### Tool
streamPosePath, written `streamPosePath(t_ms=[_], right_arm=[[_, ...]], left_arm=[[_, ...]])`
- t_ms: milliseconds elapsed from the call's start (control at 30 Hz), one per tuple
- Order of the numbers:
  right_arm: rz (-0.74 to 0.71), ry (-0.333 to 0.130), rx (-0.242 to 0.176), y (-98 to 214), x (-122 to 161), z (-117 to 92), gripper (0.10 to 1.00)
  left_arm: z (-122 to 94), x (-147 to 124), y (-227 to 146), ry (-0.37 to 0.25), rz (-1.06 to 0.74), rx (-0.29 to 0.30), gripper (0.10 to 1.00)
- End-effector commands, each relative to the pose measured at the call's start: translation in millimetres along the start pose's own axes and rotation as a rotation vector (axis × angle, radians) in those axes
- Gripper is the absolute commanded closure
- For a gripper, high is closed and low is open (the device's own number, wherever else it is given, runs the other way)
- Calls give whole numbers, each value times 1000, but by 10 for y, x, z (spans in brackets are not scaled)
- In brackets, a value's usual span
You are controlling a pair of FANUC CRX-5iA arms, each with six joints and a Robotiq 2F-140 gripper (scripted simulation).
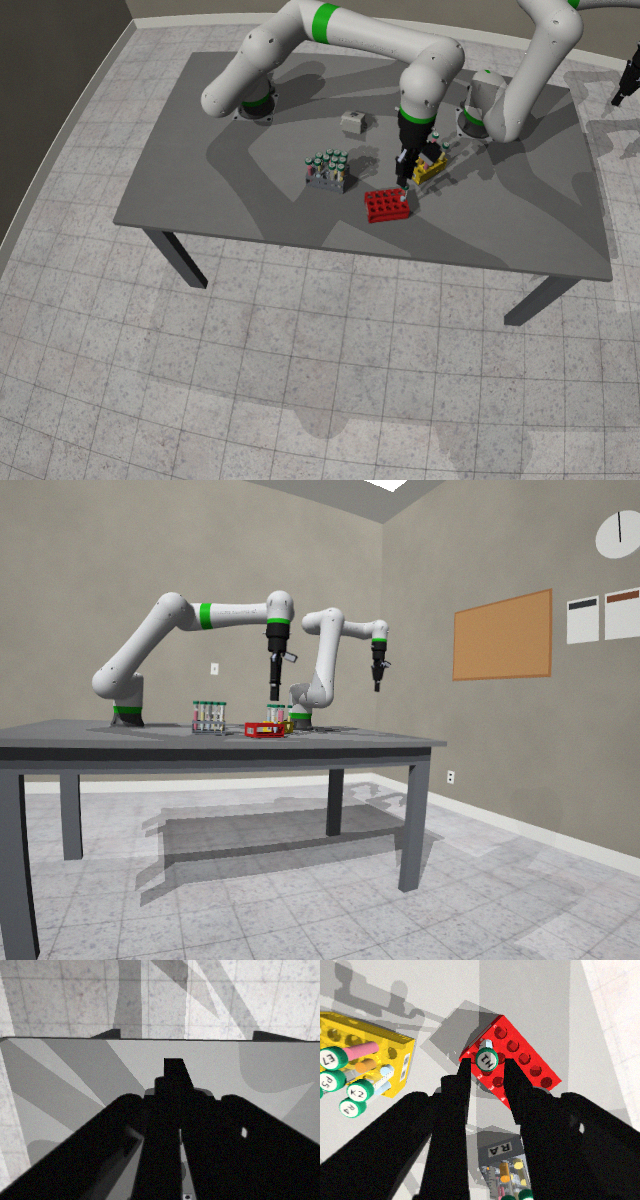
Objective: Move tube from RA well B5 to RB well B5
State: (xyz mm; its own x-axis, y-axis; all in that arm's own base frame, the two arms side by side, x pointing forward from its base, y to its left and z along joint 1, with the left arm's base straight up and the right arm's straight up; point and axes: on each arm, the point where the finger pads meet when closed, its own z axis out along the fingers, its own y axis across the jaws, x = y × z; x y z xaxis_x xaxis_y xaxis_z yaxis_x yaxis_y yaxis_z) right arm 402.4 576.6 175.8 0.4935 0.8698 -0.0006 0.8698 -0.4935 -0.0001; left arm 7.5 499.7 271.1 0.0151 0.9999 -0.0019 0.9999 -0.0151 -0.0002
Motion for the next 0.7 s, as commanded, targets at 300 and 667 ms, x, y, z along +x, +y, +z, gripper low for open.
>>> streamPosePath(t_ms=[300,667], right_arm=[[0,3,0,1,1,81,816],[0,3,0,1,0,106,816]], left_arm=[[-9,3,1,2,0,0,999],[-9,3,1,2,0,0,999]])
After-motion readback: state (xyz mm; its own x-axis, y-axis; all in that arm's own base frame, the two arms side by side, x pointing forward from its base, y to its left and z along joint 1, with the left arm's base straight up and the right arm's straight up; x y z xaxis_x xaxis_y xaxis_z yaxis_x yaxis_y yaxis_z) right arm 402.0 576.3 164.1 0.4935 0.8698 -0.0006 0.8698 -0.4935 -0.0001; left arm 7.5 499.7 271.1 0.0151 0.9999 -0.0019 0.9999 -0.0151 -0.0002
